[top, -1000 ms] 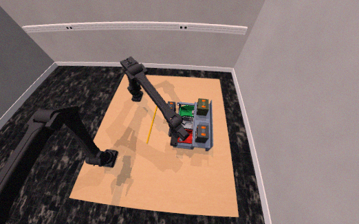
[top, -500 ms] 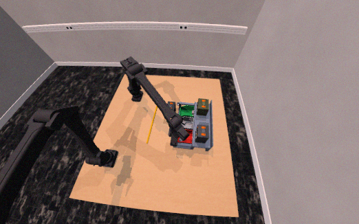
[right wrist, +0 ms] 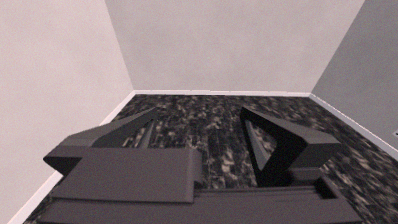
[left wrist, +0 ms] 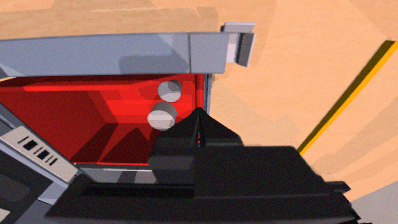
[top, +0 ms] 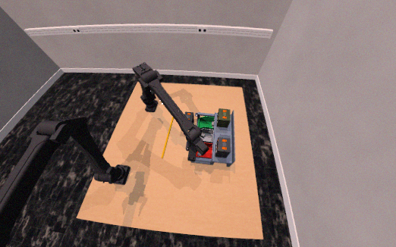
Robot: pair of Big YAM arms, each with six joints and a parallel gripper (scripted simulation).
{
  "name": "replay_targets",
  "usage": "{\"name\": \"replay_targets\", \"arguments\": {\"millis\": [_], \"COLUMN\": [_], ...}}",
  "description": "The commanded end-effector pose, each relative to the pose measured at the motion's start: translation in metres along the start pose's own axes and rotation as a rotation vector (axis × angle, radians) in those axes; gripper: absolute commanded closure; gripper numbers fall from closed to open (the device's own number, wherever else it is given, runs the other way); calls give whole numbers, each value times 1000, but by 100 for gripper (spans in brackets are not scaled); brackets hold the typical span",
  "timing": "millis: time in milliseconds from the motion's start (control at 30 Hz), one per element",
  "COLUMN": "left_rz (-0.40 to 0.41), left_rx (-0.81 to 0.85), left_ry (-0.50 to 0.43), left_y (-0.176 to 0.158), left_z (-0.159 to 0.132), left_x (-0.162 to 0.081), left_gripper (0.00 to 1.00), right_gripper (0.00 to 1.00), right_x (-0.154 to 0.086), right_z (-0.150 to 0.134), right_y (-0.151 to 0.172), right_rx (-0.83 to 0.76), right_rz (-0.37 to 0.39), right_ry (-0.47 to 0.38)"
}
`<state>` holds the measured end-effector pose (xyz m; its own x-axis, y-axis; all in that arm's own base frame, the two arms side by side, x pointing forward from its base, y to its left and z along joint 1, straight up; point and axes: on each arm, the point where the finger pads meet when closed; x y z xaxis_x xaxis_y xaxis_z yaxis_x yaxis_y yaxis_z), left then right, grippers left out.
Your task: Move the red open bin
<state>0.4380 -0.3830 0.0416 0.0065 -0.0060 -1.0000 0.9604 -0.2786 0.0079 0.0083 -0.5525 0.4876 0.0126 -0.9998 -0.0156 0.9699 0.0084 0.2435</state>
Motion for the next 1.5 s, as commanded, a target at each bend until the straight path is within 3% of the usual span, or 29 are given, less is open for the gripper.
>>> {"name": "replay_targets", "arguments": {"millis": [0, 1467], "left_rz": [-40, -55], "left_rx": [-1, -3], "left_ry": [21, 29], "left_y": [6, 3], "left_z": [-6, -9], "left_x": [24, 36], "left_gripper": [100, 100], "right_gripper": [0, 0], "right_x": [-8, -8], "right_z": [14, 14], "right_y": [-2, -2], "right_rx": [16, 16], "right_rz": [-3, -3], "right_ry": [-17, -17]}}
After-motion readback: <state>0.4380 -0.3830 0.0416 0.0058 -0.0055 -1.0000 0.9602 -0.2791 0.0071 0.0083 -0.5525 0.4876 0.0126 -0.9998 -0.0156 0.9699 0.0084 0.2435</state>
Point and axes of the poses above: on each arm, the point where the finger pads meet when closed, its own x axis out along the fingers, its own y axis across the jaws, z = x × y, and after that the axes turned 15 degrees about x, right-handed
